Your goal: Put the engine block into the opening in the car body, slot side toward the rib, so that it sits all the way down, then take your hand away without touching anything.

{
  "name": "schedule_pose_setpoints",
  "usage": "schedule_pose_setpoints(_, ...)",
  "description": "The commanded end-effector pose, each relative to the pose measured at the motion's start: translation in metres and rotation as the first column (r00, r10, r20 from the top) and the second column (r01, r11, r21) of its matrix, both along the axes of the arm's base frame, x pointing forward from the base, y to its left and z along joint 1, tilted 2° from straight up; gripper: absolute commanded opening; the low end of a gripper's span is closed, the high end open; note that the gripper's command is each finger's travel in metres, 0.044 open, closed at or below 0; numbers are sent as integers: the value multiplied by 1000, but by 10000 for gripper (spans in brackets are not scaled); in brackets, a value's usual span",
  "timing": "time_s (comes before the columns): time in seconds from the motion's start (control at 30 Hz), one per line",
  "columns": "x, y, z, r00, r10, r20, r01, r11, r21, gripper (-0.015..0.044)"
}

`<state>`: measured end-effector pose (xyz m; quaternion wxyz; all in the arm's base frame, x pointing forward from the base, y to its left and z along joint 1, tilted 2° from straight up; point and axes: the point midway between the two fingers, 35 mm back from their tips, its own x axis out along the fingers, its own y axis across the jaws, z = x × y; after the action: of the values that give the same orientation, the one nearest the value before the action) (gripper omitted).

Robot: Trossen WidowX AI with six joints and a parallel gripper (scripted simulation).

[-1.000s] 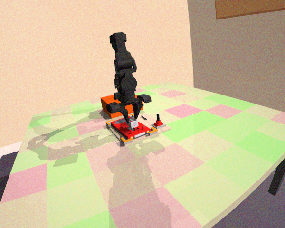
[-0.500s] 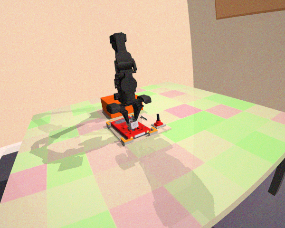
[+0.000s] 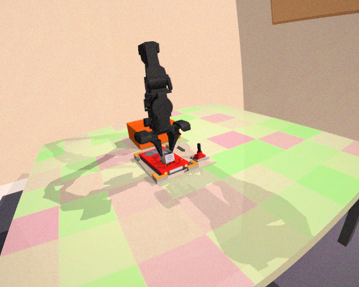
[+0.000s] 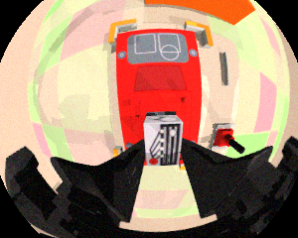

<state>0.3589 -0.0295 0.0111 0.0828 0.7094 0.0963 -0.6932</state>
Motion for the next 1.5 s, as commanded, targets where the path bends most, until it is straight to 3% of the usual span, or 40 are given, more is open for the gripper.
schedule_pose_setpoints(0.0,0,0,-2,1000,5,-1,-5,1000,2,159)
schedule_pose_setpoints(1.47,0,1,-10,1000,-5,-1,5,1000,2,159)
